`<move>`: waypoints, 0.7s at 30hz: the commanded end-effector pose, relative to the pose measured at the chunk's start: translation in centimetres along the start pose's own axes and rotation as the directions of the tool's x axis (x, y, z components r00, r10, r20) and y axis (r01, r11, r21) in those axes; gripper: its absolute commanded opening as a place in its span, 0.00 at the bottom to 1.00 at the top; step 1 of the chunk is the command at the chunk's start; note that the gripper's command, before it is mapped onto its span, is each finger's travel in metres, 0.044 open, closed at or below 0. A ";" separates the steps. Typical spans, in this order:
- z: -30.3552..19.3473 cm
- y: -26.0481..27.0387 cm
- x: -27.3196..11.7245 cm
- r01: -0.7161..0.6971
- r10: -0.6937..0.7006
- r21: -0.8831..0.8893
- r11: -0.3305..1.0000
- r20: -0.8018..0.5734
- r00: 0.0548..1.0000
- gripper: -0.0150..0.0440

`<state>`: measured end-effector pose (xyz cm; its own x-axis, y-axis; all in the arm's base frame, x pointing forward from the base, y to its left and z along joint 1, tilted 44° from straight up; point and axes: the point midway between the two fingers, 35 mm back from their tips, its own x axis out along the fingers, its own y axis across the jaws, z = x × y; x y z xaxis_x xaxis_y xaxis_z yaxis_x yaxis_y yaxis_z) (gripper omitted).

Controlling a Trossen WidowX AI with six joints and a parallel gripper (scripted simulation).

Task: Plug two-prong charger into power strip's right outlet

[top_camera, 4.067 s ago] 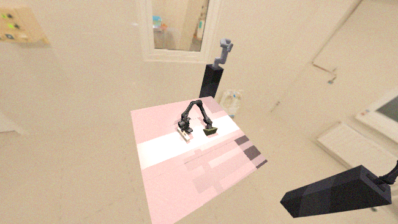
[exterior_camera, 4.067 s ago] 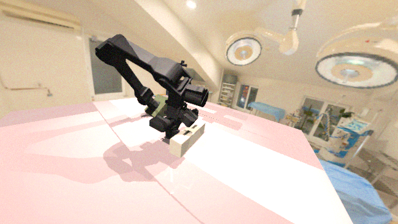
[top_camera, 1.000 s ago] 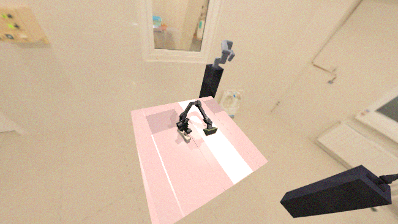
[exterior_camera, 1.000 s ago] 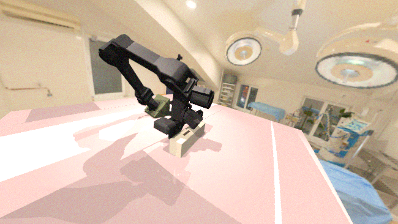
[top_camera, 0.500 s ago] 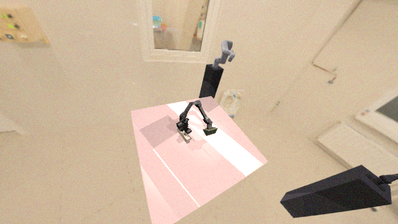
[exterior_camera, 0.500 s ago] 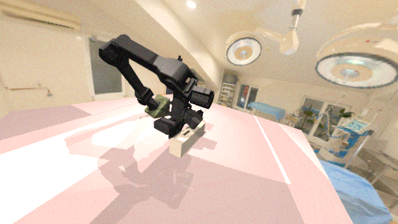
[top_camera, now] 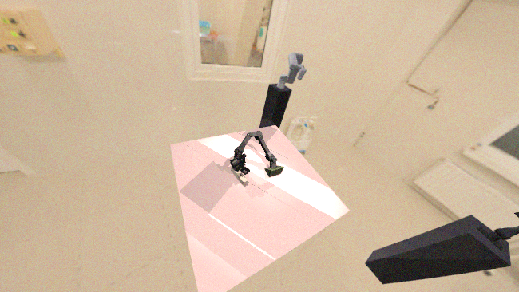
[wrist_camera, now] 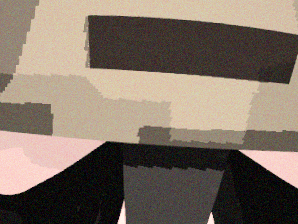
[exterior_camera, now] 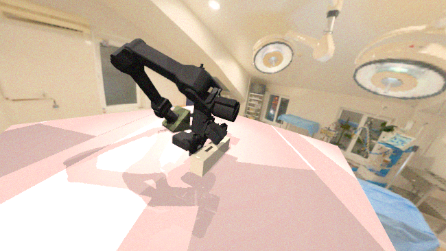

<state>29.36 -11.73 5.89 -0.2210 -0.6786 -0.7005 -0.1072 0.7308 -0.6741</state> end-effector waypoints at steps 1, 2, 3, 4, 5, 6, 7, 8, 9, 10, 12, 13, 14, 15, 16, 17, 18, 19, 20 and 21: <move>0.3 -0.1 0.0 0.001 -0.002 0.013 1.000 0.015 1.000 0.25; 0.3 -0.1 0.0 0.001 -0.002 0.013 1.000 0.015 1.000 0.25; 0.3 -0.1 0.0 0.001 -0.002 0.013 1.000 0.015 1.000 0.25; 0.3 -0.1 0.0 0.001 -0.002 0.013 1.000 0.015 1.000 0.25; 0.3 -0.1 0.0 0.001 -0.002 0.013 1.000 0.015 1.000 0.25; 0.3 -0.1 0.0 0.001 -0.002 0.013 1.000 0.015 1.000 0.25; 0.3 -0.1 0.0 0.001 -0.002 0.013 1.000 0.015 1.000 0.25; 0.4 -0.1 0.0 0.001 -0.002 0.013 1.000 0.015 1.000 0.25; 0.4 -0.1 0.0 0.001 -0.001 0.013 1.000 0.015 1.000 0.25; 0.4 -0.1 0.0 0.001 -0.001 0.013 1.000 0.015 1.000 0.25; 0.4 -0.1 0.0 0.001 -0.001 0.013 1.000 0.015 1.000 0.25; 0.4 -0.1 0.0 0.001 -0.001 0.013 1.000 0.015 1.000 0.25; 0.4 -0.1 0.0 0.001 -0.001 0.013 1.000 0.015 1.000 0.25; 0.4 -0.1 0.0 0.001 -0.001 0.013 1.000 0.015 1.000 0.25; 0.5 -0.1 0.0 0.001 -0.001 0.013 1.000 0.015 1.000 0.25; 0.5 -0.1 0.0 0.001 -0.001 0.013 1.000 0.015 1.000 0.25; 0.5 -0.1 0.0 0.001 -0.001 0.013 1.000 0.015 1.000 0.25; 0.5 -0.1 0.0 0.001 -0.001 0.013 1.000 0.015 1.000 0.25; 0.5 -0.1 0.0 0.001 -0.001 0.013 1.000 0.015 1.000 0.25; 0.5 -0.1 0.0 0.001 -0.001 0.013 1.000 0.015 1.000 0.25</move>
<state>29.35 -11.73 5.86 -0.2204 -0.6786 -0.7007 -0.1071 0.7308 -0.6741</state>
